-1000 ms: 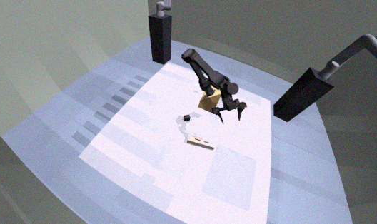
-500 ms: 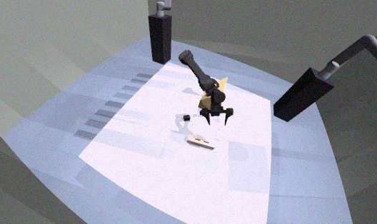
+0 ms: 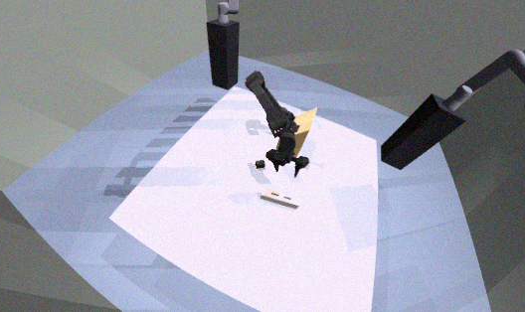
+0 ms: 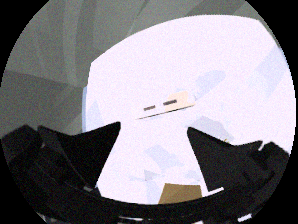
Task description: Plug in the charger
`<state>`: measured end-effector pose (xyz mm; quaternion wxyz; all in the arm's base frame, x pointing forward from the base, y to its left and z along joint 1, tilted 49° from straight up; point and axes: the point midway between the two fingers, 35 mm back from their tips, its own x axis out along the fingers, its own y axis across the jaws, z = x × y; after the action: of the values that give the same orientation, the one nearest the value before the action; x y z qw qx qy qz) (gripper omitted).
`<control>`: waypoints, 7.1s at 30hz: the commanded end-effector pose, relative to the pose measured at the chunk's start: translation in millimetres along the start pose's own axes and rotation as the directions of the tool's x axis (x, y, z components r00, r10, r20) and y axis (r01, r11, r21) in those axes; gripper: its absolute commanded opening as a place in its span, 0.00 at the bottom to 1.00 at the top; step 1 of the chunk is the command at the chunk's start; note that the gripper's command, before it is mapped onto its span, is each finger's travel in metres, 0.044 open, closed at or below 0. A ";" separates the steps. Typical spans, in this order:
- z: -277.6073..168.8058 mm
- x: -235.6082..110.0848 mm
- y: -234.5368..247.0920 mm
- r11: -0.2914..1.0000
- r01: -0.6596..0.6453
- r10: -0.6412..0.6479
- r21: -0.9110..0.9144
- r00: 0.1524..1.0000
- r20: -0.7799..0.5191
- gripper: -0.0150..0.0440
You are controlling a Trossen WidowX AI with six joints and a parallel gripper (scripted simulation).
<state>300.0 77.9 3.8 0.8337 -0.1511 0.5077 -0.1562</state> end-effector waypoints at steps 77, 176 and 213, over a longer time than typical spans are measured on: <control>-84.8 52.2 -205.7 0.667 0.511 -0.355 0.542 0.858 -0.372 1.00; -74.7 56.3 -133.3 0.849 0.468 -0.361 0.244 0.852 -0.379 0.25; -85.6 91.3 -84.3 0.920 0.387 -0.379 -0.058 0.844 -0.380 0.25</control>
<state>251.7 -48.7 -67.4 0.6718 -0.1995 0.6148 -0.3618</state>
